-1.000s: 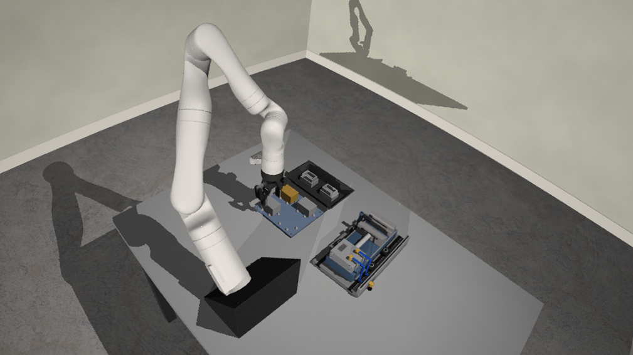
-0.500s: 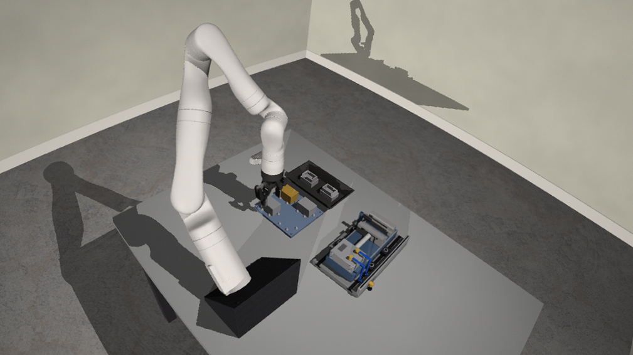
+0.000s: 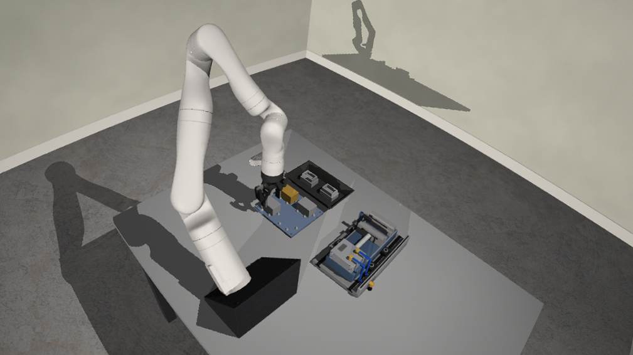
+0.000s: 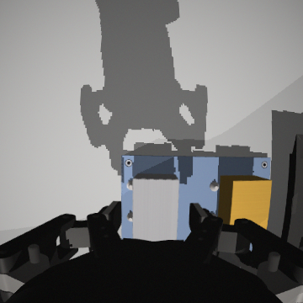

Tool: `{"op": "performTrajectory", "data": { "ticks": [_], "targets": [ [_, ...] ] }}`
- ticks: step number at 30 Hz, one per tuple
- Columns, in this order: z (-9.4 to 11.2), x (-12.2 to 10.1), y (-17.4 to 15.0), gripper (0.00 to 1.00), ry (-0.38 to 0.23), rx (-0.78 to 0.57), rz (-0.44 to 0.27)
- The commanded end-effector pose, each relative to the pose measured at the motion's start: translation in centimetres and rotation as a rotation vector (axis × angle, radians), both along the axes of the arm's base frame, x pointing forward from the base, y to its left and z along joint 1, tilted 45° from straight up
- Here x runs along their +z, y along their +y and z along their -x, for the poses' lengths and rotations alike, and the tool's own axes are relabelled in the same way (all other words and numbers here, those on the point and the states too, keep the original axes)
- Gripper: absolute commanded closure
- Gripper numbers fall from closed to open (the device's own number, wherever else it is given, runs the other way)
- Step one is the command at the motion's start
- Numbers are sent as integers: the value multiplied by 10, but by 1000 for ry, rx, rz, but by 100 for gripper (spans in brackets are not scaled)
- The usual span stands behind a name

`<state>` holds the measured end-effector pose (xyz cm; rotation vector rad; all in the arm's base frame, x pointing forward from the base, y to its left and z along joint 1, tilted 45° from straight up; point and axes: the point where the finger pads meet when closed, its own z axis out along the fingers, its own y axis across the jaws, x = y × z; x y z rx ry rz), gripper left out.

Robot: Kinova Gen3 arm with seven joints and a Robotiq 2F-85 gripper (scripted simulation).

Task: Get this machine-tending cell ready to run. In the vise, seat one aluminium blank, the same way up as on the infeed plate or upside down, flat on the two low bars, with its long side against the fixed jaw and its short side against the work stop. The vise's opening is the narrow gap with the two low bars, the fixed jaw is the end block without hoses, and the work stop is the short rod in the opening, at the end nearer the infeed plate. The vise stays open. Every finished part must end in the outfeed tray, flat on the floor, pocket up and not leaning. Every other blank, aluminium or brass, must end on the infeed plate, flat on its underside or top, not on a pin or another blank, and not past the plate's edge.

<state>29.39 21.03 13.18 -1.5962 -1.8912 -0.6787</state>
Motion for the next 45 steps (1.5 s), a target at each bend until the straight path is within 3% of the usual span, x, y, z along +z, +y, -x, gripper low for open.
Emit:
{"op": "performTrajectory", "data": {
  "ticks": [1, 45],
  "targets": [
    [0, -1, 1, 33, 1, 0, 0],
    [1, -9, 8, 33, 1, 0, 0]
  ]
}}
